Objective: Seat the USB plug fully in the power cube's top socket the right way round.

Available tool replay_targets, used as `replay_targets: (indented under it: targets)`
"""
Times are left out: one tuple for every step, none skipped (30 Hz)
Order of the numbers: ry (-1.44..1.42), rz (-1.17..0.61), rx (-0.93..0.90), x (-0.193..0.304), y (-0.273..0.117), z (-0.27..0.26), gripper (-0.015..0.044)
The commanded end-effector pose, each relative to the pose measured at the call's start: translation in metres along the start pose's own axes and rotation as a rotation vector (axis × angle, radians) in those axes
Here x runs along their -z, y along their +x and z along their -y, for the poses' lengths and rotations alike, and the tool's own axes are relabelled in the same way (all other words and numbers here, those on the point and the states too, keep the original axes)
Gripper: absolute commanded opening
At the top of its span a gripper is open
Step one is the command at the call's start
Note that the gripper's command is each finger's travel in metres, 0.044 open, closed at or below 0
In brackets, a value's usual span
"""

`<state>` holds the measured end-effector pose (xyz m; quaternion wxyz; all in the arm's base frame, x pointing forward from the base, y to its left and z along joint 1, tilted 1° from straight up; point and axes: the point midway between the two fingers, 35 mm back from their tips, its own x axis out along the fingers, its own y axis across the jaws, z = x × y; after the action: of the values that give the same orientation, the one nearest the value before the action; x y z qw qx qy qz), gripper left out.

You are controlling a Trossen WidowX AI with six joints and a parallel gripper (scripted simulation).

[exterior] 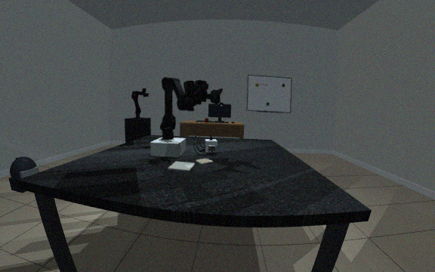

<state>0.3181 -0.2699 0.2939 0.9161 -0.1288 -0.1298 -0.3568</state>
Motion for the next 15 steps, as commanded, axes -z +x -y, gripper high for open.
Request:
replay_targets:
  targets:
    - [-0.004, -0.007, -0.005, 0.001, 0.000, -0.002, 0.0426]
    - [-0.016, -0.027, -0.022, 0.005, 0.001, -0.008, 0.0440]
    - [-0.036, -0.061, -0.050, 0.010, 0.002, -0.018, 0.0440]
    - [-0.066, -0.106, -0.091, 0.018, 0.003, -0.032, 0.0440]
    - [-0.106, -0.163, -0.147, 0.027, 0.003, -0.051, 0.0440]
    - [-0.161, -0.223, -0.211, 0.038, 0.001, -0.071, 0.0440]
    - [-0.222, -0.283, -0.283, 0.048, -0.004, -0.092, 0.0440]
    - [-0.285, -0.339, -0.359, 0.058, -0.010, -0.113, 0.0440]
    - [-0.350, -0.390, -0.440, 0.067, -0.019, -0.133, 0.0440]
    - [-0.414, -0.434, -0.521, 0.075, -0.029, -0.151, 0.0440]
    - [-0.459, -0.458, -0.585, 0.080, -0.039, -0.164, 0.0440]
    - [-0.496, -0.478, -0.635, 0.084, -0.047, -0.174, 0.0440]
    - [-0.541, -0.500, -0.694, 0.088, -0.056, -0.185, 0.0440]
    - [-0.599, -0.526, -0.771, 0.093, -0.069, -0.198, 0.0440]
    - [-0.667, -0.552, -0.864, 0.097, -0.085, -0.212, 0.0440]
